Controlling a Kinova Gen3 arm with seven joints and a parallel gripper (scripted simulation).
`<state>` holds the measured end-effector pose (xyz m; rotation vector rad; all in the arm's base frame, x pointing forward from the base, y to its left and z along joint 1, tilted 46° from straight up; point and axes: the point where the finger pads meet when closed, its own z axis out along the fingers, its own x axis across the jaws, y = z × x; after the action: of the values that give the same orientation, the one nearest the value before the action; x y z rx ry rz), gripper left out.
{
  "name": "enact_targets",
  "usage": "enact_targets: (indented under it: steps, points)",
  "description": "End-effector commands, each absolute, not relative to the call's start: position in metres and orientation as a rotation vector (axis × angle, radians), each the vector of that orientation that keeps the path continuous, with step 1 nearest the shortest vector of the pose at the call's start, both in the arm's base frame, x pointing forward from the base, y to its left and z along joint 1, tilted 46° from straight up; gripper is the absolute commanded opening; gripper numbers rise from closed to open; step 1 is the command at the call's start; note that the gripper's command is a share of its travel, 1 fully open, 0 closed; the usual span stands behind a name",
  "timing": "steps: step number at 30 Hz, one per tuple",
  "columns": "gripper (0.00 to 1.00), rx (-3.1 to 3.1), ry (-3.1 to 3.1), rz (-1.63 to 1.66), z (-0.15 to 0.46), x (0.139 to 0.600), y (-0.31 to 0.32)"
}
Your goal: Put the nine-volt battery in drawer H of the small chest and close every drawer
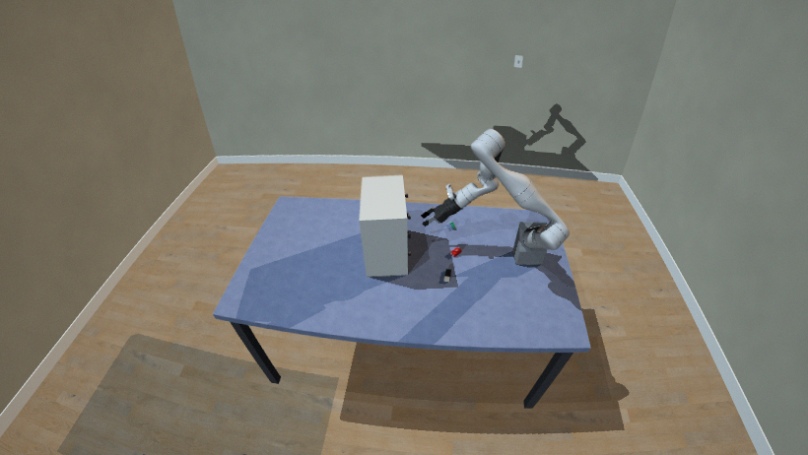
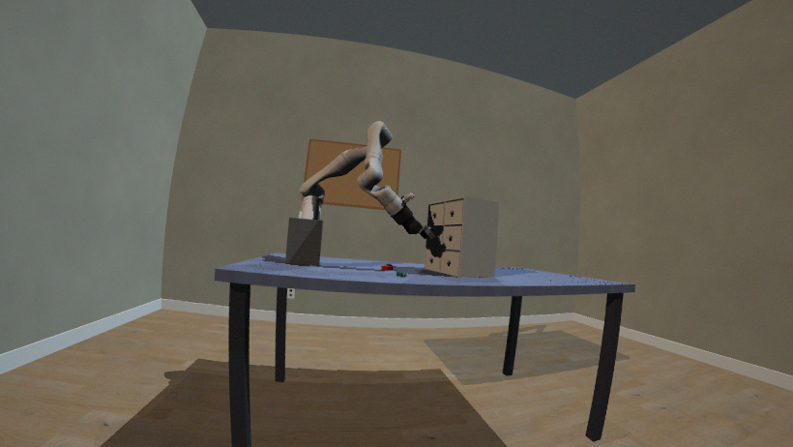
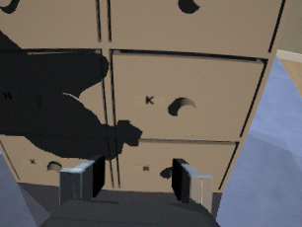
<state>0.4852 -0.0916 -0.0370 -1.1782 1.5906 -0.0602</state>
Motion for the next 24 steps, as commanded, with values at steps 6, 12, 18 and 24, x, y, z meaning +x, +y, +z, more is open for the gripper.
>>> enact_targets:
  steps: [6, 12, 18, 24]
  points:
    - [1.00, -1.225, 1.596, -0.032, -0.032, 0.486, -0.097]
    - [1.00, -1.244, 1.614, 0.011, -0.030, 0.484, -0.101]
    - [1.00, -1.266, 1.619, 0.033, -0.029, 0.482, -0.103]
    - [1.00, -1.298, 1.626, 0.067, -0.027, 0.480, -0.105]
